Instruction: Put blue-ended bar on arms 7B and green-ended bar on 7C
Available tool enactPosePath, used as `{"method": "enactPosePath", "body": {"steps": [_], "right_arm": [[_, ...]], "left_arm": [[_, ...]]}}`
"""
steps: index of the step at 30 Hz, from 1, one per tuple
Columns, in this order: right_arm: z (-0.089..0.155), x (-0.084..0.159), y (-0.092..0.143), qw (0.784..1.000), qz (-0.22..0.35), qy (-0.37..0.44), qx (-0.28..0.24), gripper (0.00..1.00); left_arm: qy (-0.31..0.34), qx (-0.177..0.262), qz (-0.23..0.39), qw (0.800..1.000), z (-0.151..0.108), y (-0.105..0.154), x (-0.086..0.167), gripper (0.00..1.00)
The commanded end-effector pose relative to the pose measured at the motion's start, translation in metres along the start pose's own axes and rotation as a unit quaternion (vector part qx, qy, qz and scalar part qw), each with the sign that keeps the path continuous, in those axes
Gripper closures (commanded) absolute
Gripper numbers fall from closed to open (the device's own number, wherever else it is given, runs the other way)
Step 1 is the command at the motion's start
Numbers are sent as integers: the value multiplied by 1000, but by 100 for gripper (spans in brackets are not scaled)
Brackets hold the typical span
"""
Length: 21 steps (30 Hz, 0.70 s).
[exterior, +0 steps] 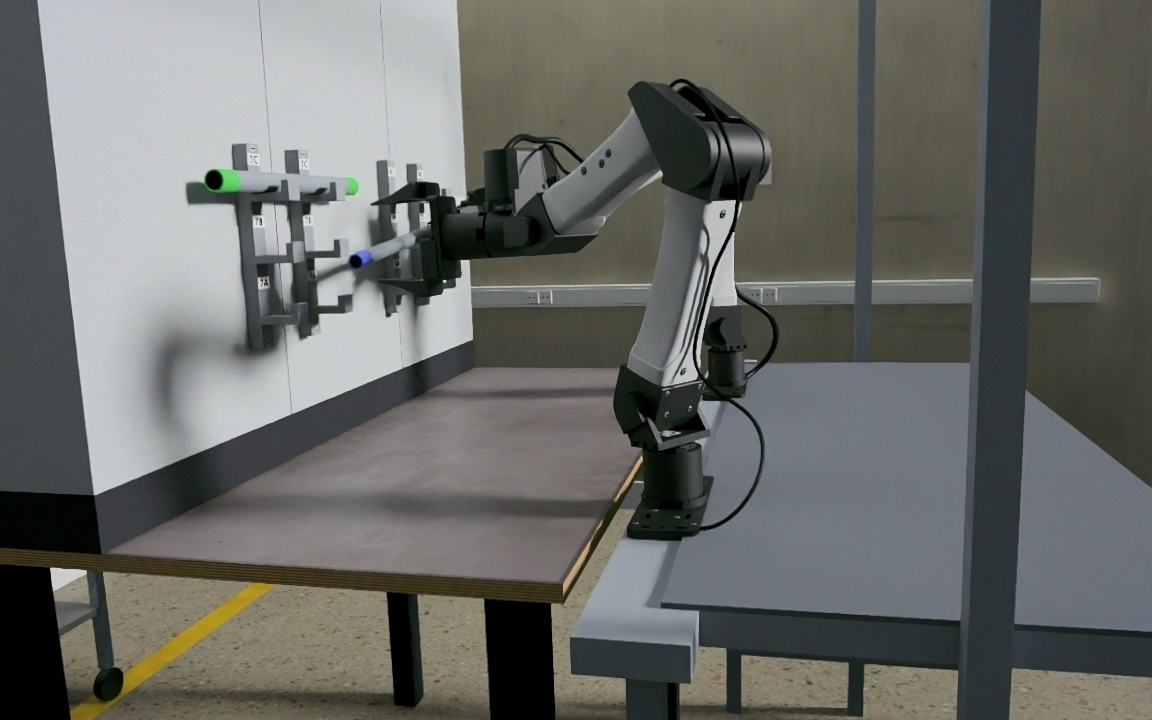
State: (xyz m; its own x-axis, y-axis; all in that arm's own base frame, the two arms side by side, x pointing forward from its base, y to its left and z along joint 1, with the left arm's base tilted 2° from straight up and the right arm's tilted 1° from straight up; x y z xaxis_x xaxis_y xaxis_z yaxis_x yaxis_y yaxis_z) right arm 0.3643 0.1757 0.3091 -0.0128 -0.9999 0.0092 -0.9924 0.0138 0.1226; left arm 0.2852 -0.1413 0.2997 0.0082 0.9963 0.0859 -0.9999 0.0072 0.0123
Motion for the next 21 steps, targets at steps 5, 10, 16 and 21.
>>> {"method": "enactPosePath", "body": {"steps": [5,10,16,21], "right_arm": [[-34,0,-4,996,-3,-53,66,100],[-34,-1,-3,996,-3,-53,66,100],[-34,-2,-3,996,-3,-53,66,100],[-34,-3,-3,996,-3,-53,66,100]], "left_arm": [[8,-19,4,1000,6,5,4,0],[8,-19,4,1000,6,5,4,0],[8,-19,4,1000,6,5,4,0],[8,-19,4,1000,6,5,4,0]]}}
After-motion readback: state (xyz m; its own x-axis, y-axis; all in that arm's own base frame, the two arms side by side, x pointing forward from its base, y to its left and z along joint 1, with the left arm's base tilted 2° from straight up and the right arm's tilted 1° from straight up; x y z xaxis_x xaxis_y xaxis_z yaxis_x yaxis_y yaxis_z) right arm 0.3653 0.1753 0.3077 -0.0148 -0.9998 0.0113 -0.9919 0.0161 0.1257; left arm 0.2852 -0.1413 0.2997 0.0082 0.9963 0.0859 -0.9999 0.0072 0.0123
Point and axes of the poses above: on each arm, the point where the finger pads meet when closed, its own y axis back along the fingers, its own z axis across the jaws, x = y × z, the point moved 9 cm from there along y, back along the fingers, and after that the axes turned 5 degrees about -y, right-handed, at the moved point
